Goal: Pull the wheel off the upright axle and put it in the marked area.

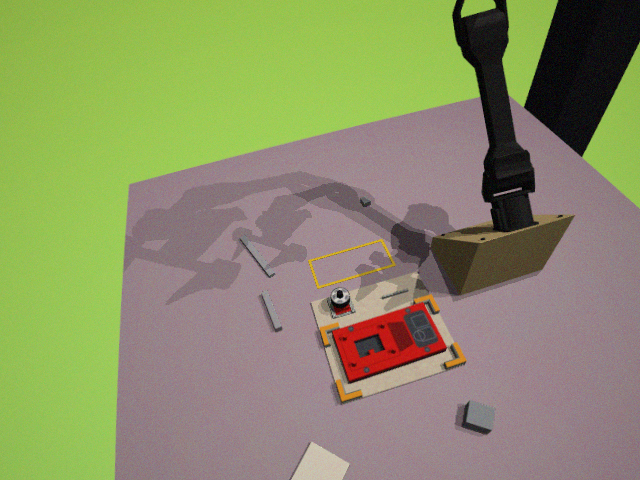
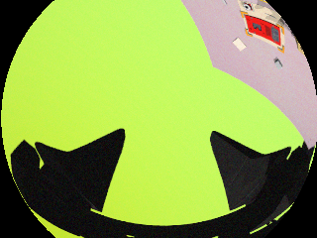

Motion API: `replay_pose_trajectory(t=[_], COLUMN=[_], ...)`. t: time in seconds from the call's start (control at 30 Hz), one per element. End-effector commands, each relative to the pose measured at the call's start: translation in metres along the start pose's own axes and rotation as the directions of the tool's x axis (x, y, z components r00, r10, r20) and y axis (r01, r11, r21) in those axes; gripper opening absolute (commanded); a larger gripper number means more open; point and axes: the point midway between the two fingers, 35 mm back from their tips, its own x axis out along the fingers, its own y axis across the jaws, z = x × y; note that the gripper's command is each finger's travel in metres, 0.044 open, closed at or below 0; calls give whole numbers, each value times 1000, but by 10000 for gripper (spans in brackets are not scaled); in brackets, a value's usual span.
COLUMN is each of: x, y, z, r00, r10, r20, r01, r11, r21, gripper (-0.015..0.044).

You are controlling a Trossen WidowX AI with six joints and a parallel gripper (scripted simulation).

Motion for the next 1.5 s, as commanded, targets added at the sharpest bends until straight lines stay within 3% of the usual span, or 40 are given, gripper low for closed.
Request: replay_pose_trajectory(t=[0.0,0.1,0.43,0.67,0.83,1.23,1.47], x=[2,35,161,206,243,260,250], y=[0,-8,-57,-91,-136,-270,-275], z=[1,11,93,149,215,368,381], r00=[1000,995,887,786,646,241,216], r10=[-2,-35,-213,-313,-429,-667,-678], r20=[6,89,410,533,631,705,703], r01=[2,38,290,437,583,806,812], r11=[1000,999,947,892,811,542,524], r21=[-3,-37,-135,-120,-46,238,256], gripper=[374,300,300,300,300,300,300])
